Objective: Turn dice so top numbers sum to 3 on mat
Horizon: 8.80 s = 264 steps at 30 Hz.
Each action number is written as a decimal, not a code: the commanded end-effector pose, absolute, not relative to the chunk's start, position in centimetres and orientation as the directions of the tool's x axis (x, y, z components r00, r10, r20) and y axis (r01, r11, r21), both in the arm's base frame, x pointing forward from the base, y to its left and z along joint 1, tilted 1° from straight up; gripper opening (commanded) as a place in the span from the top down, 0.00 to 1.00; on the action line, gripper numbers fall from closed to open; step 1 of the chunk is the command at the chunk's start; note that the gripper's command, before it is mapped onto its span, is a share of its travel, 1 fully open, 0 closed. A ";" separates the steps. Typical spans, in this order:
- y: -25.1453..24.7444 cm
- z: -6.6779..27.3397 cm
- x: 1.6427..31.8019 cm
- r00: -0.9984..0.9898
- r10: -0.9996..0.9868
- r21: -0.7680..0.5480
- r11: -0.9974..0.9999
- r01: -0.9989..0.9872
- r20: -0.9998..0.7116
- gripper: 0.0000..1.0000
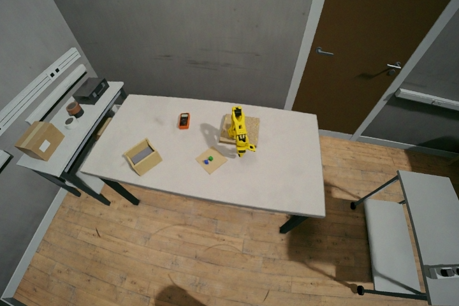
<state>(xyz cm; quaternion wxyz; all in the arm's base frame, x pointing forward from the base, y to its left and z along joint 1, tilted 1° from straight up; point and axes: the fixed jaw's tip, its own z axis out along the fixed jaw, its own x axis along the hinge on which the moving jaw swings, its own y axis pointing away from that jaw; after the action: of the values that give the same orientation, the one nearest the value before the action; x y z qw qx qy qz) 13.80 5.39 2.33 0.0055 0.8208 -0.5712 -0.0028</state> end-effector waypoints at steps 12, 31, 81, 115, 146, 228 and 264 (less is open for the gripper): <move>5.3 2.3 13.8 0.350 -0.937 0.002 -0.350 -0.937 0.000 1.00; 5.1 2.5 13.8 0.359 -0.933 -0.017 -0.359 -0.933 0.000 1.00; 5.1 0.8 13.8 0.359 -0.933 -0.017 -0.359 -0.933 0.000 1.00; 5.1 -0.4 13.8 0.359 -0.933 -0.017 -0.359 -0.933 0.000 1.00; 5.2 -1.5 13.8 0.359 -0.933 -0.017 -0.359 -0.933 0.000 1.00; 5.2 -2.0 13.8 0.359 -0.933 -0.017 -0.359 -0.933 0.000 0.72; 5.2 3.8 13.8 0.359 -0.933 -0.017 -0.359 -0.933 0.000 0.71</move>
<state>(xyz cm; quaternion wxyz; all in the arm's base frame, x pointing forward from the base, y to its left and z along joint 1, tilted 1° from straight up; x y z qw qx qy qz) 13.71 5.19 2.85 -0.0009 0.8235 -0.5674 0.0014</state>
